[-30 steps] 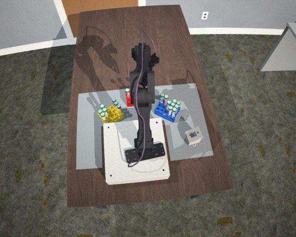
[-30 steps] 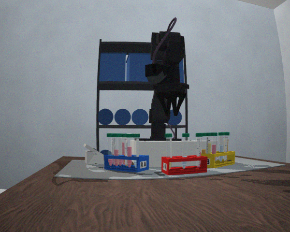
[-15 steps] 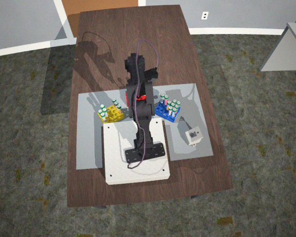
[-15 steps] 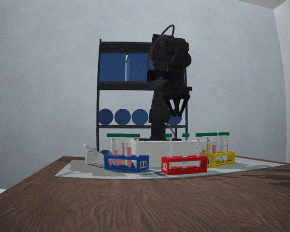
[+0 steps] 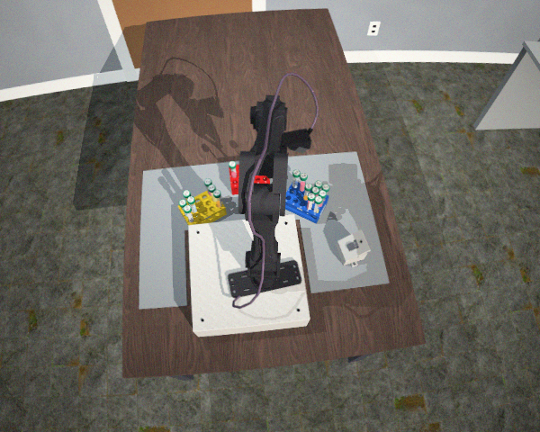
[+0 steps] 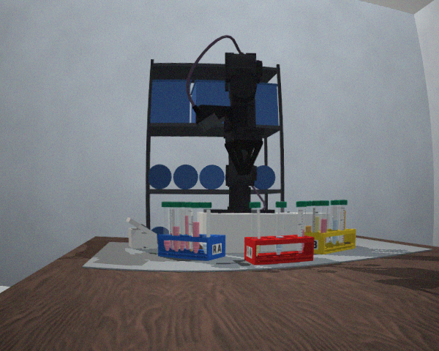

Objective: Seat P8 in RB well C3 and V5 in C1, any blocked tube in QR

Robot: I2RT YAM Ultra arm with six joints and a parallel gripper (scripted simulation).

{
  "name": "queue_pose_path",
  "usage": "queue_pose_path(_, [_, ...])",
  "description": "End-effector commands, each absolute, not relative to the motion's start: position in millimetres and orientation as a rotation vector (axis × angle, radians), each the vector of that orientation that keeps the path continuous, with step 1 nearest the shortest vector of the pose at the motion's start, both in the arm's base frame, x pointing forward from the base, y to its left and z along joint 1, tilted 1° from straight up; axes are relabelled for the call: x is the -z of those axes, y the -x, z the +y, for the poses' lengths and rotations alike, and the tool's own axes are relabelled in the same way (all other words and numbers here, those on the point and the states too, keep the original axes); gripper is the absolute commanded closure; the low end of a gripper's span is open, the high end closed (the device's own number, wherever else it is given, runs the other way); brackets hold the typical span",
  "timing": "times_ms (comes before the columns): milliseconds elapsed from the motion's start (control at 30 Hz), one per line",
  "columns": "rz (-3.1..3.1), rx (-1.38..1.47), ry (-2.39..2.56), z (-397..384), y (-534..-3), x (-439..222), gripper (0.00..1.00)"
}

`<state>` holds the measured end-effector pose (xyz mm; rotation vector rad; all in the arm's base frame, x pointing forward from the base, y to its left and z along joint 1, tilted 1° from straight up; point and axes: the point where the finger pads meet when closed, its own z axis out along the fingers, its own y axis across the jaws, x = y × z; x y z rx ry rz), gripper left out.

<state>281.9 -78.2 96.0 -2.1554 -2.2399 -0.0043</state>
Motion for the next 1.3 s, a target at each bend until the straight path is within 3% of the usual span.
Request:
queue_pose_path(0, [-2.314, 0.020, 2.145, -99, -280, -113, 0.70])
queue_pose_path(833, [-2.288, 0.005, 2.120, -201, -250, -100, 0.70])
queue_pose_path(1267, [-2.294, 0.012, 2.125, -188, -249, -103, 0.70])
